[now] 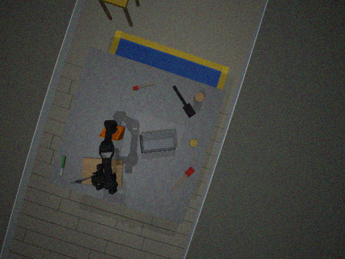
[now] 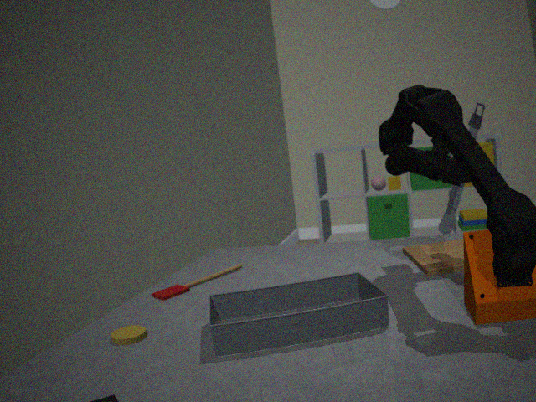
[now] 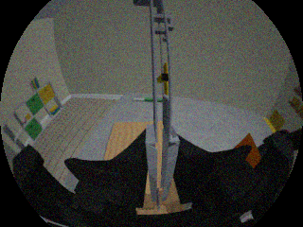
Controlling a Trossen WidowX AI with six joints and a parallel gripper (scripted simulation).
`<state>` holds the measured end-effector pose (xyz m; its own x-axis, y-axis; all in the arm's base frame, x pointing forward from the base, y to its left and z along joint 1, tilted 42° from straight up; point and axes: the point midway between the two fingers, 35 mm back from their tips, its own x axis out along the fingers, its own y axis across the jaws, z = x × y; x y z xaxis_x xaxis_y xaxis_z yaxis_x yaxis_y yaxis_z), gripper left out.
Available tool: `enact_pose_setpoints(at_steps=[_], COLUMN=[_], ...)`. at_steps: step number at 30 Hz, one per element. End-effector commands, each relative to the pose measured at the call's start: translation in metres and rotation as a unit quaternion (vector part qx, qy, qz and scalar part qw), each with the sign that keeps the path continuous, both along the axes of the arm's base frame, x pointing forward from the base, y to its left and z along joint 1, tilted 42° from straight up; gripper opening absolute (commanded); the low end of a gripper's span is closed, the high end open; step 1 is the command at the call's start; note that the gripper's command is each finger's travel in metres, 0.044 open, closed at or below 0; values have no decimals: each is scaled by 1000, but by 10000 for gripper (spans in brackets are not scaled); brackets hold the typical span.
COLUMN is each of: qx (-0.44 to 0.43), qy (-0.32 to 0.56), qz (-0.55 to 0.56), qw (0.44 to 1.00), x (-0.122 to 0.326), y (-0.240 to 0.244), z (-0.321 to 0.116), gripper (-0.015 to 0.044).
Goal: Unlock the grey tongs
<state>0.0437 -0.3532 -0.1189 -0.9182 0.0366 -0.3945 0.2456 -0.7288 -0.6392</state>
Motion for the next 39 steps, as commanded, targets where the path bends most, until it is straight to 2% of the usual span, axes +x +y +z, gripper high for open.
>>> enact_pose_setpoints(at_steps=[1, 29, 39], qx=[-5, -4, 58], qy=[3, 1, -90], qz=[3, 0, -120], qw=[1000, 1000, 987], x=[-1, -1, -21], y=[-2, -2, 9], z=[2, 1, -11], gripper=[-150, -150, -150])
